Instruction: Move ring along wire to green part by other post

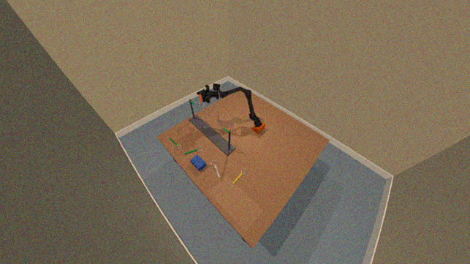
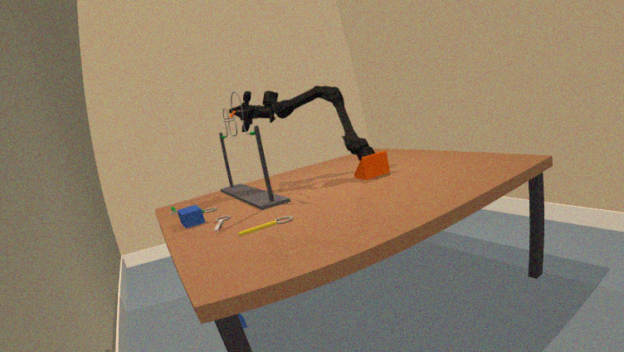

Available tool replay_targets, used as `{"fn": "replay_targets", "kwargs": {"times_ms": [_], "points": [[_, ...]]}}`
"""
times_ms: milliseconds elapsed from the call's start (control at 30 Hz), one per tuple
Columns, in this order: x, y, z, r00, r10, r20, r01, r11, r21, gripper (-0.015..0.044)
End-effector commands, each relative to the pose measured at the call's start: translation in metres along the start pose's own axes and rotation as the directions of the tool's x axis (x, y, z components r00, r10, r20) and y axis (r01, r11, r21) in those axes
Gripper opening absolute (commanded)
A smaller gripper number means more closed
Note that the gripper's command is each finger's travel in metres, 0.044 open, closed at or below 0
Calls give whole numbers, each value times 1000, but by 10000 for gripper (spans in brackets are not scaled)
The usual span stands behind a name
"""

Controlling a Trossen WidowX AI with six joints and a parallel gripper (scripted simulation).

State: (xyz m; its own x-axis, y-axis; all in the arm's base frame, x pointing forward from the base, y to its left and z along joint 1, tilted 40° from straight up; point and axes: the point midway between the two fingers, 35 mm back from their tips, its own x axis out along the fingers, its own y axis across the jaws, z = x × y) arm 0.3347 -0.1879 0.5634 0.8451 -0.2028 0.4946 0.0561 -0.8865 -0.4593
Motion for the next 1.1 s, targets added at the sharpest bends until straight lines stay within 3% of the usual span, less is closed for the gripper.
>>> {"fn": "replay_targets", "kwargs": {"times_ms": [0,433,1067], "points": [[2,1,2,1000,-24,10,24,999,-46,-150],[2,15,-1,1000,-14,6,14,1000,-28,-150],[-9,68,5,988,153,-14,-144,955,260,-150]]}}
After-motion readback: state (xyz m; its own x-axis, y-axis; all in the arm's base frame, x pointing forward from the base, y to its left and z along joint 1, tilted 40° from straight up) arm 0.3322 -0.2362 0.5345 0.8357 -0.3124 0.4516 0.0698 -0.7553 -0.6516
